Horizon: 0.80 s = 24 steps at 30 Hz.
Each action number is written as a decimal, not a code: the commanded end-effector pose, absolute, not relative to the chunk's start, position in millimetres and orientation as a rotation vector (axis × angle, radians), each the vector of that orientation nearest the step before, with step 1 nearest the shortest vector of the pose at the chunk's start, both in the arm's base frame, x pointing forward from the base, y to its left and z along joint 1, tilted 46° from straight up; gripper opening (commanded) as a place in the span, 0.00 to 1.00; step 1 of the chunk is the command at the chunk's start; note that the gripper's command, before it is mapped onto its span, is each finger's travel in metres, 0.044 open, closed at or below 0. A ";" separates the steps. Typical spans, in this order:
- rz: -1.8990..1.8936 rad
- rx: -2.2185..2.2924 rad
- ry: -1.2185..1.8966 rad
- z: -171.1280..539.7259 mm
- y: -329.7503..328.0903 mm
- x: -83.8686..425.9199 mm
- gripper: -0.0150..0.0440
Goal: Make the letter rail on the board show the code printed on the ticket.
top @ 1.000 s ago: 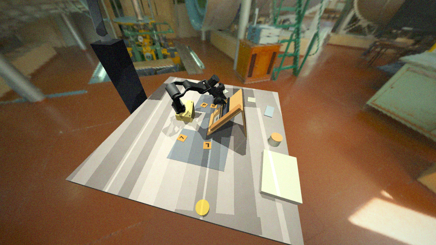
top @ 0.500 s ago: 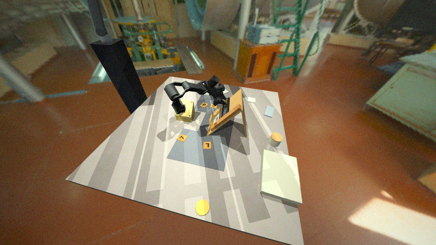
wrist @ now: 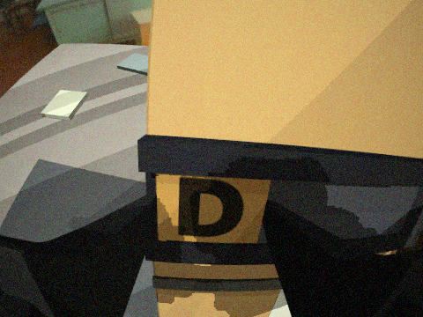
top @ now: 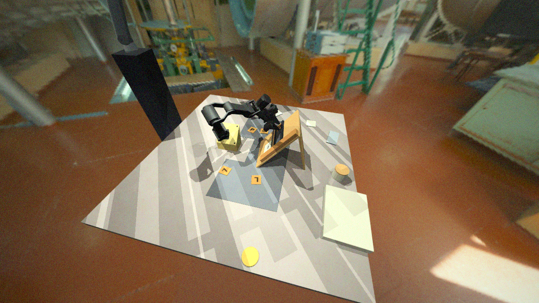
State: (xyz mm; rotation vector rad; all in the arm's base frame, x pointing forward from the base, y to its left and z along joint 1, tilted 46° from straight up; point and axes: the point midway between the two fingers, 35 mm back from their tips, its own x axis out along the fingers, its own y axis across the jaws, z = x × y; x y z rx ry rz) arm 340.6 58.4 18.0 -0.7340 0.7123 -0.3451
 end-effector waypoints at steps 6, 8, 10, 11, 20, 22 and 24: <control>-0.338 -0.737 0.713 21.8 55.4 339.9 0.25; -0.338 -0.737 0.713 22.6 54.6 339.8 0.25; -0.338 -0.737 0.713 23.4 53.8 339.8 0.25; -0.338 -0.737 0.713 23.8 53.4 339.7 0.25; -0.338 -0.737 0.713 27.4 49.5 339.4 0.25; -0.338 -0.737 0.713 28.2 48.7 339.4 0.25; -0.338 -0.737 0.713 29.1 47.9 339.3 0.25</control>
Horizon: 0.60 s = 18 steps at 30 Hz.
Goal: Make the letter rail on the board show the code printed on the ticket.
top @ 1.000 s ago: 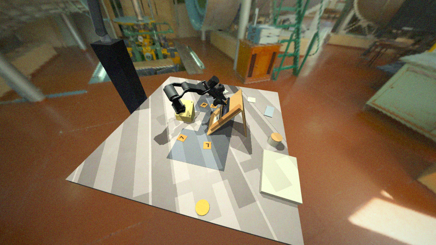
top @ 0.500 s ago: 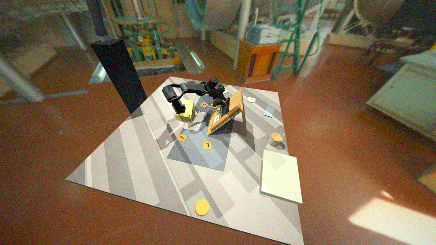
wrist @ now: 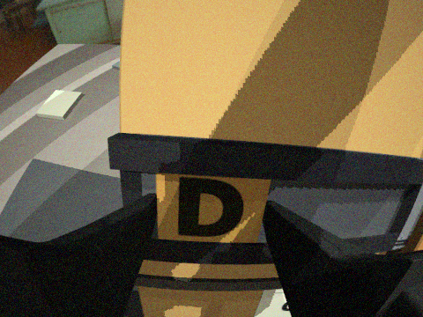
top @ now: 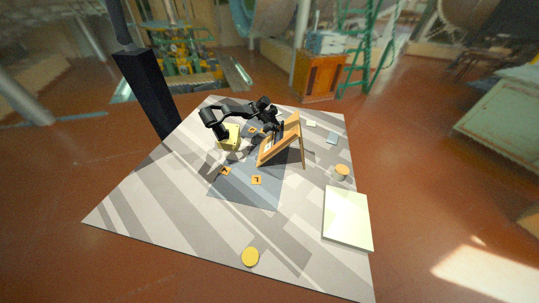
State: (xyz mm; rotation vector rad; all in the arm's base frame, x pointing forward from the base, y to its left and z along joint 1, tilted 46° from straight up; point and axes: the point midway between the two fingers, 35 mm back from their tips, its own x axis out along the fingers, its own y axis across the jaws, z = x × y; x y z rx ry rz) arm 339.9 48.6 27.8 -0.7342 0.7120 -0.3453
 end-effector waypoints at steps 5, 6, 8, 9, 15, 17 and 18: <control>-0.338 -0.737 0.713 31.1 45.7 339.2 0.25; -0.338 -0.737 0.713 31.5 45.3 339.2 0.25; -0.338 -0.738 0.713 32.4 44.5 339.1 0.25; -0.338 -0.738 0.713 32.8 44.0 339.1 0.25; -0.338 -0.738 0.713 35.3 41.6 339.0 0.25; -0.338 -0.738 0.713 36.1 40.8 339.0 0.25; -0.338 -0.738 0.713 36.5 40.3 339.0 0.25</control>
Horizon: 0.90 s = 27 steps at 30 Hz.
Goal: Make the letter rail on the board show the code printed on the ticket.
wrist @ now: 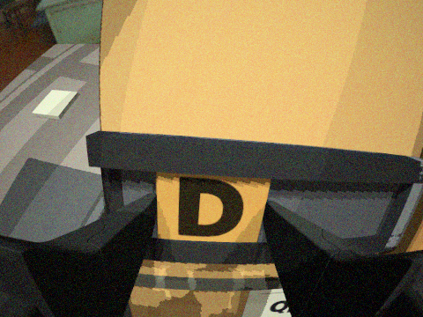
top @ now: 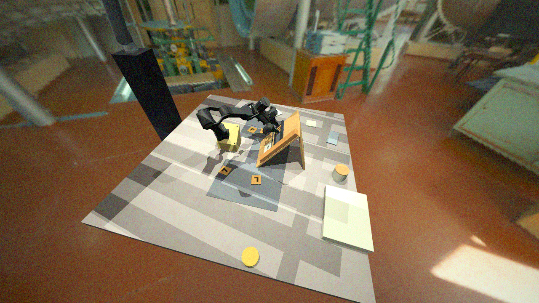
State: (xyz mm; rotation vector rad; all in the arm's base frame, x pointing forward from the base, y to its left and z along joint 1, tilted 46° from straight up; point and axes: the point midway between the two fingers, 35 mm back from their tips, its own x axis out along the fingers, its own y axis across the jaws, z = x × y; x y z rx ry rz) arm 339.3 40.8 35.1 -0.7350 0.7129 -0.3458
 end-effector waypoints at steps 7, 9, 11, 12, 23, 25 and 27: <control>-0.338 -0.738 0.713 39.5 37.5 339.0 0.25; -0.338 -0.738 0.713 40.3 36.7 338.9 0.25; -0.338 -0.738 0.714 41.2 35.9 338.9 0.25; -0.338 -0.738 0.714 41.7 35.5 338.9 0.25; -0.338 -0.739 0.714 46.4 31.0 338.9 0.25; -0.338 -0.739 0.714 47.2 30.2 338.9 0.25; -0.338 -0.739 0.714 48.1 29.4 338.8 0.25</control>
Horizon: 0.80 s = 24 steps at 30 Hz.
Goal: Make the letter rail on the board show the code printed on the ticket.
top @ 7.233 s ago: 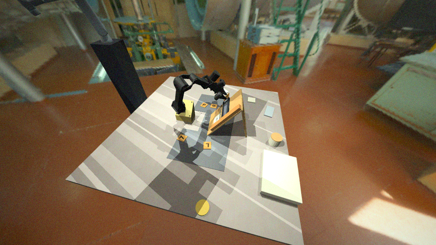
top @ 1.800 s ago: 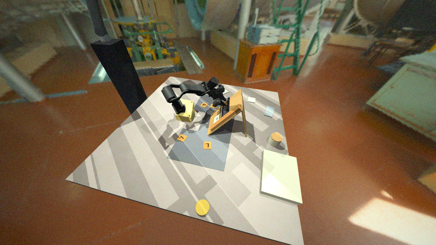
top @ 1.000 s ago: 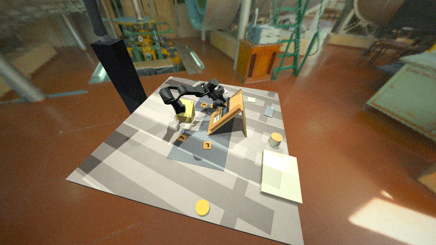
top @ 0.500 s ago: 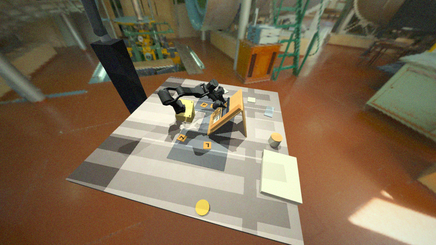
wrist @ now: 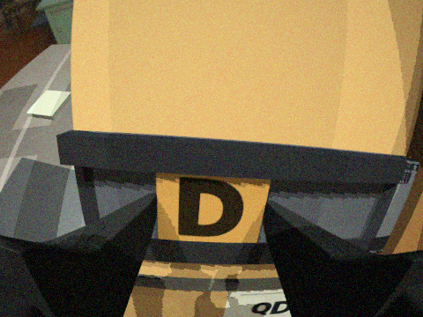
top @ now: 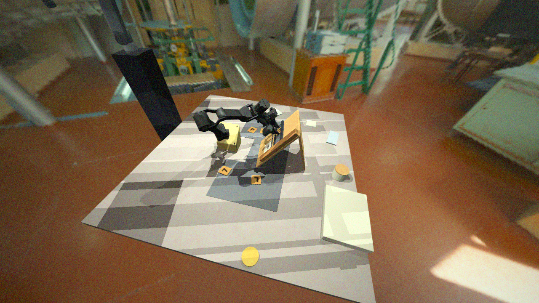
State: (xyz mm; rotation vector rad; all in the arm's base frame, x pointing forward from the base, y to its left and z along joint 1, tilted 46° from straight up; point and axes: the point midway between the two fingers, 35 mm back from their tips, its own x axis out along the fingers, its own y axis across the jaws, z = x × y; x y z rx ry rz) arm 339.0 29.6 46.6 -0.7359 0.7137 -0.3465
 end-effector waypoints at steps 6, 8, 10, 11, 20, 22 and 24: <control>-0.338 -0.739 0.714 50.6 26.9 338.7 0.25; -0.338 -0.739 0.714 51.4 26.1 338.7 0.25; -0.338 -0.739 0.714 52.3 25.3 338.7 0.25; -0.338 -0.739 0.714 52.7 24.8 338.6 0.25; -0.338 -0.739 0.714 56.5 21.1 338.4 0.25; -0.338 -0.739 0.714 57.3 20.3 338.4 0.25; -0.338 -0.739 0.714 58.2 19.4 338.3 0.25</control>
